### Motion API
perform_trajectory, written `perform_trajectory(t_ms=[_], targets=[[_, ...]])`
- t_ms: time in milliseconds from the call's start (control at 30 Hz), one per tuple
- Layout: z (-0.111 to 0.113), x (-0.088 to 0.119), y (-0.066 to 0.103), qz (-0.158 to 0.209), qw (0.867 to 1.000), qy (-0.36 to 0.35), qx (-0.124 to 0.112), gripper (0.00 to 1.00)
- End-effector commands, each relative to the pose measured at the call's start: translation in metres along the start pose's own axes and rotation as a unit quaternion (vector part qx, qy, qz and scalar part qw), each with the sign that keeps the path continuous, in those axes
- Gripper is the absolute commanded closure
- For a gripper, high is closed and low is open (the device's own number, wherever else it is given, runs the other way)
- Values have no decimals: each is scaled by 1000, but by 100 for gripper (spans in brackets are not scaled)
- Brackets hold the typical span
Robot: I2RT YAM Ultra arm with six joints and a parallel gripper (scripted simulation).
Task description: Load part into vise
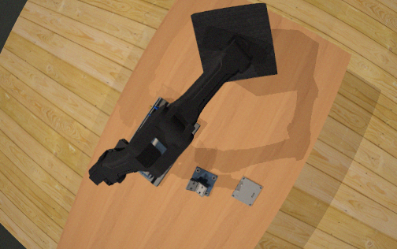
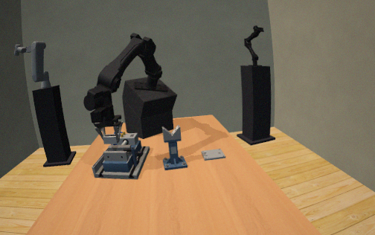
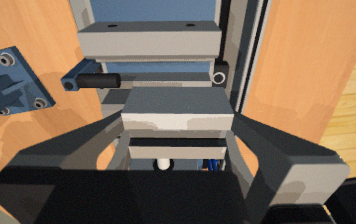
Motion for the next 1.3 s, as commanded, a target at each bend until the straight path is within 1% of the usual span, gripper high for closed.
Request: perform_trajectory(t_ms=[0, 1267], targets=[[-4, -20, 30, -30, 999, 13, 19, 100], [-5, -23, 34, -30, 999, 16, 20, 100]])
Point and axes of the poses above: the point where the finger pads meet when closed, its own y axis back along the fingers, its own z axis across the jaws, x = y × z, the point moved 2 cm from there along y, back along the fingers, and after that the axes turned 13 degrees about y, right-handed, at the moved point
